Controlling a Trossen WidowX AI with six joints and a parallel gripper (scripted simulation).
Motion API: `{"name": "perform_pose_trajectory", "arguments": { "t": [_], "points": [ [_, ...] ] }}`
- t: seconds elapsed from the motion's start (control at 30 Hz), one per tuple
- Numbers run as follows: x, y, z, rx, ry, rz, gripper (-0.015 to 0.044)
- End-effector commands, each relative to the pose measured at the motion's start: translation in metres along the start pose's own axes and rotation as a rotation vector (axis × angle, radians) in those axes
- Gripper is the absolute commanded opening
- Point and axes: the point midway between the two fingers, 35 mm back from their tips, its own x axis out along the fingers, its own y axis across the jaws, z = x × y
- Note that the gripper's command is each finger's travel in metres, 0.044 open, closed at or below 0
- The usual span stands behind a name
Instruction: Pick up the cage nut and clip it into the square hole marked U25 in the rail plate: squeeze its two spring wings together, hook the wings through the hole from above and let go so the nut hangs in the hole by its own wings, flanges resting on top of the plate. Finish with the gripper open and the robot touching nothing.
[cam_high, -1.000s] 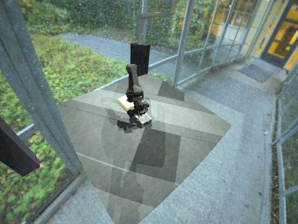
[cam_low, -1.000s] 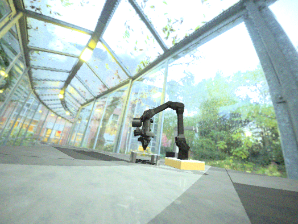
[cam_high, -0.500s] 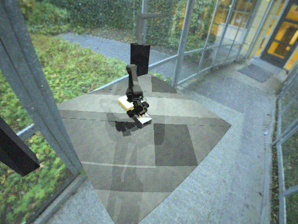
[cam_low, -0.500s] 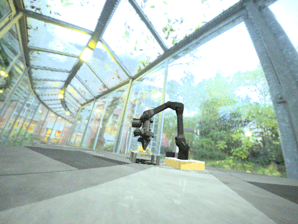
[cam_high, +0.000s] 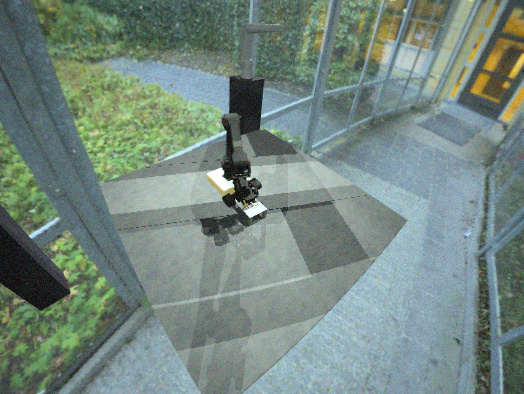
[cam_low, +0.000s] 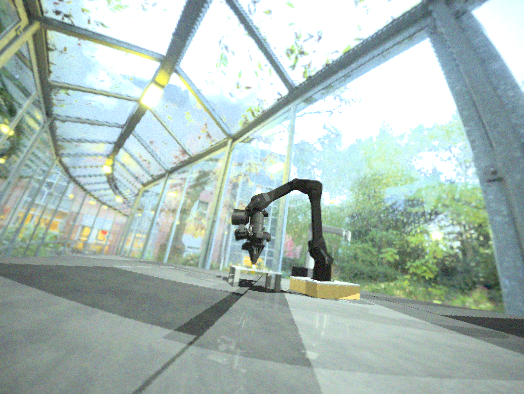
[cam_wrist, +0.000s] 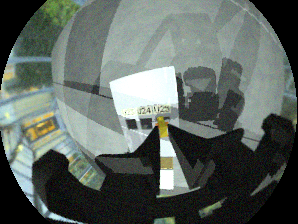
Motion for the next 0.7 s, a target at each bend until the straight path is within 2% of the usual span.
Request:
{"name": "perform_pose_trajectory", "arguments": {
  "t": [0.0,0.67],
  "points": [
    [0.0013,0.0,-0.0003,-0.004,0.006,0.015,0.0034],
    [0.0019,-0.0017,-0.0003,-0.004,0.006,0.048,0.0034]
  ]
}}
